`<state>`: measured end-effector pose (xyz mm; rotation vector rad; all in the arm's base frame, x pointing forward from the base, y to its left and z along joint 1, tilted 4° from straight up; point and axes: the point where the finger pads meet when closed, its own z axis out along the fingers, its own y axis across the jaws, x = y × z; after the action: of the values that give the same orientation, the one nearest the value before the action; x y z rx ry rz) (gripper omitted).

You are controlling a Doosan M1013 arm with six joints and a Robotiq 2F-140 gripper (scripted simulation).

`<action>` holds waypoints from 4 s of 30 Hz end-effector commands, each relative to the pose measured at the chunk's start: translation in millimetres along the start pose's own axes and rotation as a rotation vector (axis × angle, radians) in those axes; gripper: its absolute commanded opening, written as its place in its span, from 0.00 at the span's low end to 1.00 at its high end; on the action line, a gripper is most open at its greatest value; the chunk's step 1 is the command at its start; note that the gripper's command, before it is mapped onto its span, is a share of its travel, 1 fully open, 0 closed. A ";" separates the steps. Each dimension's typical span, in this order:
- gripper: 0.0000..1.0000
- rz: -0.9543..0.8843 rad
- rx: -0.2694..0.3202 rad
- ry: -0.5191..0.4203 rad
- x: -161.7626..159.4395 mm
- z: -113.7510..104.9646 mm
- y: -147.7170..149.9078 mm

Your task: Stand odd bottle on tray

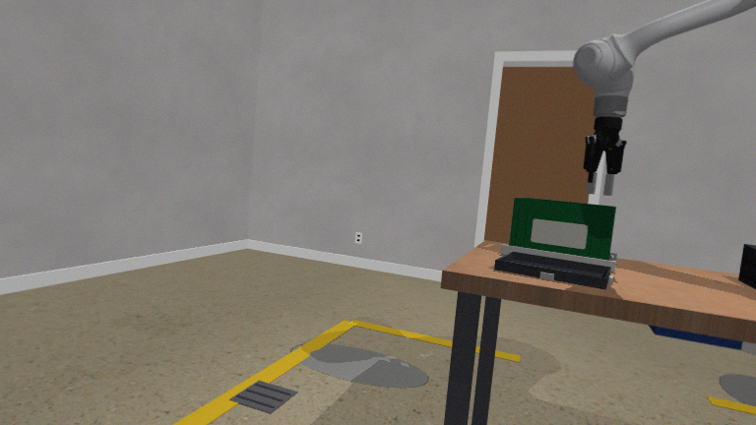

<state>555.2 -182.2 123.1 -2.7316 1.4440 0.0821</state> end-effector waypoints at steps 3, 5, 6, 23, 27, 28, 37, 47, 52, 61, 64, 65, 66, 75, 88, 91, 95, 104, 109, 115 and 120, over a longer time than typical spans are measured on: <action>0.38 0.000 0.000 0.000 0.0 6.9 0.0; 0.38 0.000 0.000 0.000 0.0 6.9 0.0; 0.38 0.000 0.000 0.000 0.0 8.2 0.0; 0.38 0.000 0.000 0.000 0.0 21.9 0.0; 0.38 0.000 0.000 0.000 0.0 23.1 0.0; 0.38 0.000 0.000 0.000 0.0 23.2 0.0; 0.38 0.000 0.000 0.000 0.0 23.4 0.0; 0.38 0.000 0.000 0.000 0.0 23.4 0.0; 0.38 0.000 0.000 0.000 0.0 23.4 0.0; 0.38 0.000 0.000 0.000 0.0 23.4 0.0; 0.38 0.000 0.000 0.000 0.0 23.4 0.0; 0.38 0.000 0.000 0.000 0.0 23.4 0.0; 0.38 0.000 0.000 0.000 0.0 23.4 0.0; 0.38 0.000 0.000 0.000 0.0 23.5 0.0; 0.38 0.000 0.000 0.000 0.0 28.7 0.0; 0.38 0.000 0.000 0.000 0.0 29.5 0.0; 0.38 0.000 0.000 0.000 0.0 33.5 0.0; 0.38 0.000 0.000 0.000 0.0 44.7 0.0; 0.38 0.000 0.000 0.000 0.0 48.6 0.0; 0.38 0.000 0.000 0.000 0.0 55.6 0.0; 0.38 0.000 0.000 0.000 0.0 60.1 0.0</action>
<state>553.8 -178.1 64.9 -2.7316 1.4440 0.0821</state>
